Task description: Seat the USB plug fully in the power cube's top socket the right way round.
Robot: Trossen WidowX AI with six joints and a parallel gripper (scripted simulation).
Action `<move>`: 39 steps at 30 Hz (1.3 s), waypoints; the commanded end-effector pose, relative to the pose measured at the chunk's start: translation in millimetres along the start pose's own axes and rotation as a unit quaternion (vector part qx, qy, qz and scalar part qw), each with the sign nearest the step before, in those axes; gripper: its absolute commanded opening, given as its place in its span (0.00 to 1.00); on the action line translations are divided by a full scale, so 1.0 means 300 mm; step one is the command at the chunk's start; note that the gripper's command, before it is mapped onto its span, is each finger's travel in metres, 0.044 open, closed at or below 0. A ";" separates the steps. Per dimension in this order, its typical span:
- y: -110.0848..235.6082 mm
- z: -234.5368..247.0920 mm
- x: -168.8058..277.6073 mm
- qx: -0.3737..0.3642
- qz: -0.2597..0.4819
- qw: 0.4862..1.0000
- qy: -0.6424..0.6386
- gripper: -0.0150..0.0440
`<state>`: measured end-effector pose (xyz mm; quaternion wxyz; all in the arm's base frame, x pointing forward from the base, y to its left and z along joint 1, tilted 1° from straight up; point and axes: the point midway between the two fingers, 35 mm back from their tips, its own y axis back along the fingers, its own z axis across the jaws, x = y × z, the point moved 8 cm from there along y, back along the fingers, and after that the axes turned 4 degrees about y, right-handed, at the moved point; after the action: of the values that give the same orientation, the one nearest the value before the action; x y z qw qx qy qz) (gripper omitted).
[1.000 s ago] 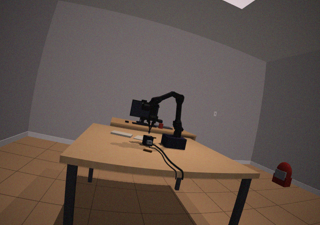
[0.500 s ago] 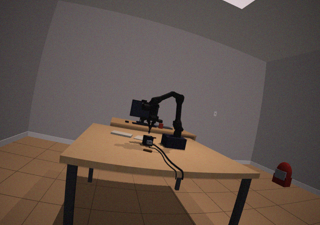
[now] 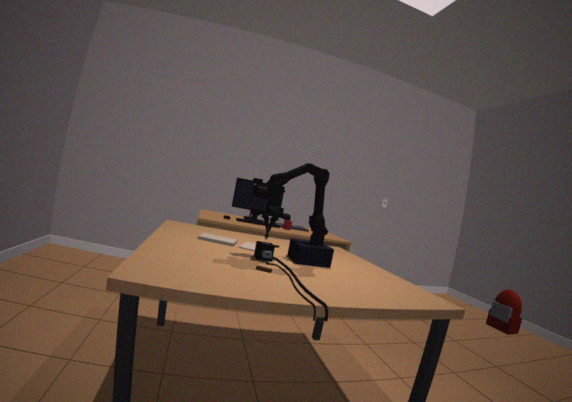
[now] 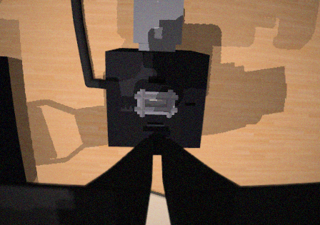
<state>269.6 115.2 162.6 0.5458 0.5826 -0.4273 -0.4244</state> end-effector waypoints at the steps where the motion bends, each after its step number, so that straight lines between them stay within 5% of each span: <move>1: -0.003 0.000 -0.001 0.000 -0.004 1.000 0.001 0.25; 39: -0.019 -0.001 0.000 0.001 -0.018 1.000 0.001 0.25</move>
<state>269.9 115.1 158.5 0.5376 0.5894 -0.4206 -0.4320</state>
